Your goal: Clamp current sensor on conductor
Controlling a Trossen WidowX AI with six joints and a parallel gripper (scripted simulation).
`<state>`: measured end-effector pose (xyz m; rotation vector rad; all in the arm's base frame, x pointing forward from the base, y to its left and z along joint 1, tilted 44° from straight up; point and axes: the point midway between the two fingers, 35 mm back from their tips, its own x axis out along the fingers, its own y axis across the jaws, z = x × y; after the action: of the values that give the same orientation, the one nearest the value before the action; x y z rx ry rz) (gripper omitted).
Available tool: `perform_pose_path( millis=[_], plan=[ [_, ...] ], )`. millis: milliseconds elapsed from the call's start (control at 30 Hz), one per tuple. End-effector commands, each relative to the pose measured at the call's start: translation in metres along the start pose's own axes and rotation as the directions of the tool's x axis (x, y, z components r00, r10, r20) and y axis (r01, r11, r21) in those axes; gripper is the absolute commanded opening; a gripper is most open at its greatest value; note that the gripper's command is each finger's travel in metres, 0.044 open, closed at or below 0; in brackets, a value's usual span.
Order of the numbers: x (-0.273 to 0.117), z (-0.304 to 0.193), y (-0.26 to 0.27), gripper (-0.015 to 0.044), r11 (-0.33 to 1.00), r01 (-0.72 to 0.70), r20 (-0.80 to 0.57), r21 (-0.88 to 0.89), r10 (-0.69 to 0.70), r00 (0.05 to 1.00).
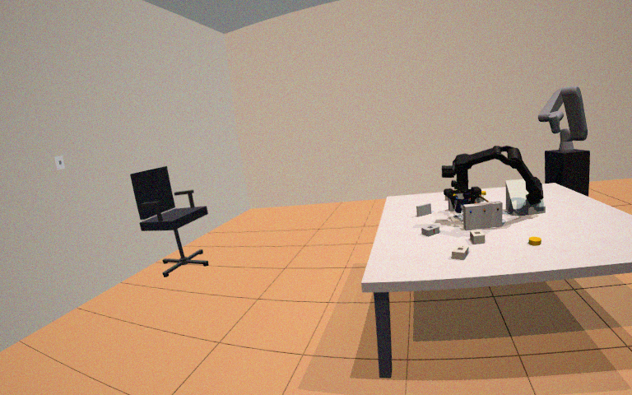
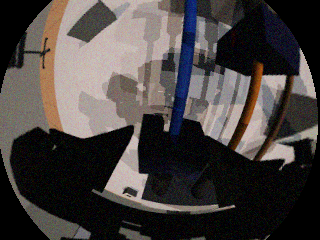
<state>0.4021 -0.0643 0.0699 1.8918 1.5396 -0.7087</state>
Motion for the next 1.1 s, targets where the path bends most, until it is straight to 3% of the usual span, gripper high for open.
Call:
perform_pose_path(
  millis=[0,233,1067],
  plan=[
    [0.0083,0.0004,-0.0012,0.0440,1.000,0.002,-0.006,0.008,-0.002,1.000],
    [0.0155,0.0001,-0.0015,0.0440,1.000,0.002,-0.007,0.008,-0.002,1.000],
    [0.0116,-0.0003,-0.0003,0.0273,1.000,0.001,-0.001,0.000,-0.001,1.000]
  ],
)
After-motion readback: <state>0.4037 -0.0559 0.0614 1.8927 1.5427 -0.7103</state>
